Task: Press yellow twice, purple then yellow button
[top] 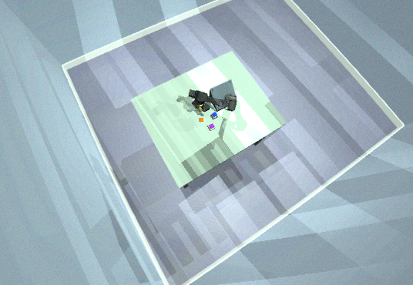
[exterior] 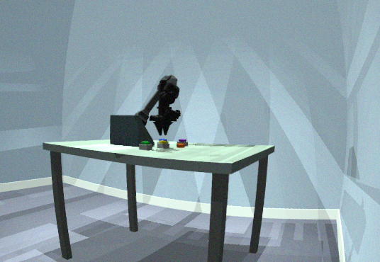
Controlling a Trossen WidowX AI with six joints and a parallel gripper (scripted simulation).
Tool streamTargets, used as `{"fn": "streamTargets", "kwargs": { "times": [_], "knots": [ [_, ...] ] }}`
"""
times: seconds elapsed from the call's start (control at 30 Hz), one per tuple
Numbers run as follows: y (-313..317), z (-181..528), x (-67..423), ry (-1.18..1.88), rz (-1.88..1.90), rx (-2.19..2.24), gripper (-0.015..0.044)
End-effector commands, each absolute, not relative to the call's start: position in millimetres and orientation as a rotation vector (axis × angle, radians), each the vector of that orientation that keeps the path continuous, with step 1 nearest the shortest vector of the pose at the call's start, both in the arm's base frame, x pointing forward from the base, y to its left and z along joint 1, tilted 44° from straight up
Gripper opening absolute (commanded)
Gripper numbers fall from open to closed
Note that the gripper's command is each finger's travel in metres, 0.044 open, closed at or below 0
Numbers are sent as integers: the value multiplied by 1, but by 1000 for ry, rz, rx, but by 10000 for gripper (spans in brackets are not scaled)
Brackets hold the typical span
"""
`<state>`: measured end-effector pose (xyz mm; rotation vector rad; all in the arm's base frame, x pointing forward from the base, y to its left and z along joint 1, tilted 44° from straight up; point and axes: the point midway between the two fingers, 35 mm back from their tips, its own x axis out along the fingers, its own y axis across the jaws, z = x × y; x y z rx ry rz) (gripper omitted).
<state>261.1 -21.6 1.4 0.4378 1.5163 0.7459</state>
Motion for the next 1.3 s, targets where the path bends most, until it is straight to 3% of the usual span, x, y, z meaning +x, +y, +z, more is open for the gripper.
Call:
{"fn": "streamTargets", "kwargs": {
  "times": [0.0,0.1,1.27],
  "knots": [
    [-19,-1,262,1505,738,443,85],
    [-19,-1,262,1505,738,443,20],
    [3,-25,259,1504,739,444,20]
  ]
}}
